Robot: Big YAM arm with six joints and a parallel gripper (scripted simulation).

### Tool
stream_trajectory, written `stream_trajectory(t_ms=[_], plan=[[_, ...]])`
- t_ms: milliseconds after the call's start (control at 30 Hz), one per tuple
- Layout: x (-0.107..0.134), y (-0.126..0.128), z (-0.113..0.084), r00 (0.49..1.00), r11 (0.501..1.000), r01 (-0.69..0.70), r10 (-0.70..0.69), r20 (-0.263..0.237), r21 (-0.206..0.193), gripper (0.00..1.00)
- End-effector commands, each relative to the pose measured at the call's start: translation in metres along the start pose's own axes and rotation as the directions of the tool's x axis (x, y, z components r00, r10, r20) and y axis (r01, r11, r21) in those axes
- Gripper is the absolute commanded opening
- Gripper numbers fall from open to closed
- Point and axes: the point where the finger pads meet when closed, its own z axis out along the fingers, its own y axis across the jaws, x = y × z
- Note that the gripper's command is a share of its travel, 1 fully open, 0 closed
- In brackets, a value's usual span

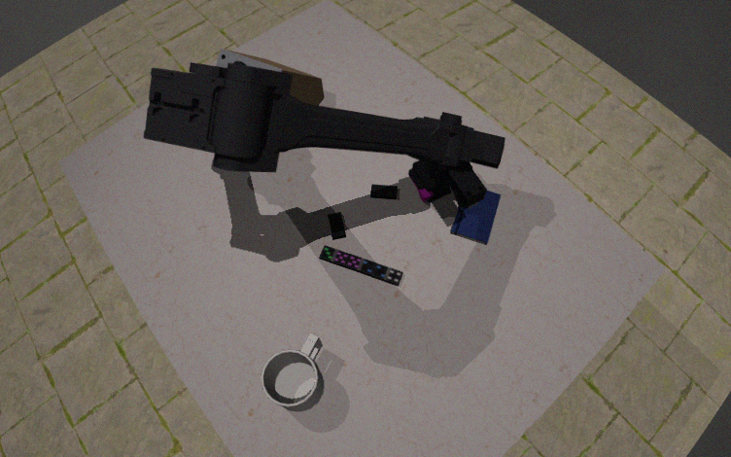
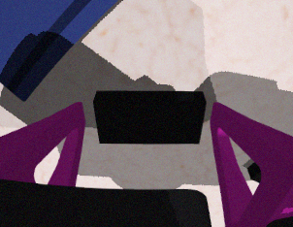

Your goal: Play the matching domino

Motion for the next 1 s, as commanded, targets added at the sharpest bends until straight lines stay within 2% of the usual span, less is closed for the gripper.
stream_trajectory(t_ms=[0, 900, 967], plan=[[0.0023, 0.0062, -0.006, 1.0, 1.0, 0.011, -0.011, 0.015, -0.01, 0.73], [0.005, 0.0075, -0.007, 1.0, 1.0, 0.017, -0.017, 0.018, -0.01, 0.73], [-0.0005, 0.0029, -0.0039, 1.0, 1.0, 0.003, -0.002, 0.008, -0.006, 0.73]])
